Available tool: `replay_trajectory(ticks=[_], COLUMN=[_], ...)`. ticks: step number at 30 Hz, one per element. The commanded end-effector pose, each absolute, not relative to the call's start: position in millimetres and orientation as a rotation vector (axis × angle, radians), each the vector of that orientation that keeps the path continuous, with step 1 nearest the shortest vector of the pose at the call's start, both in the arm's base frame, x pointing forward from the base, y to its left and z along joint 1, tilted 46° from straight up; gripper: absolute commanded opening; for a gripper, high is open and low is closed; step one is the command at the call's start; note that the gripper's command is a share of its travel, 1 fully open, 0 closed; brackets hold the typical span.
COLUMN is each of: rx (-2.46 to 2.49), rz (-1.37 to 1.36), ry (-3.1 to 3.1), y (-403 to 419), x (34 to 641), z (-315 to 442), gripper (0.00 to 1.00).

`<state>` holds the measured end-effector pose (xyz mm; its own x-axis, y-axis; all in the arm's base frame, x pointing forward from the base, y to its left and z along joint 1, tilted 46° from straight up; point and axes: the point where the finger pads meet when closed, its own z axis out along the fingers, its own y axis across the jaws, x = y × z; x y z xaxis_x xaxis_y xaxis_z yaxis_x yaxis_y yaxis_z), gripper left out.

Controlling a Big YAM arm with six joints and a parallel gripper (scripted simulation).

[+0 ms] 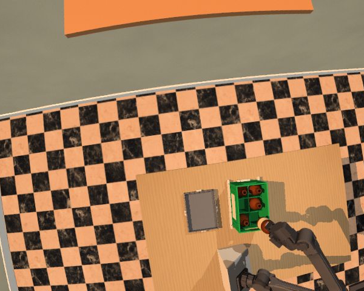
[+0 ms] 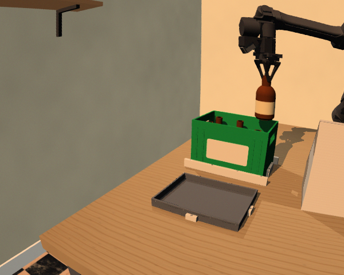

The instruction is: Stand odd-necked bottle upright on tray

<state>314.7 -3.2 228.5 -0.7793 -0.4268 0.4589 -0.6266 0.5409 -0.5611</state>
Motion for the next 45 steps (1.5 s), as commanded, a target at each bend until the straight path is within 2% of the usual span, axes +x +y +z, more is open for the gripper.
replay_trajectory(ticks=[1, 45], rx=[0.898, 0.894], rz=[1.088, 1.088], ry=[-2.553, -2.572], y=[13, 39], x=[329, 342], z=[240, 214], gripper=[0.0, 0.0])
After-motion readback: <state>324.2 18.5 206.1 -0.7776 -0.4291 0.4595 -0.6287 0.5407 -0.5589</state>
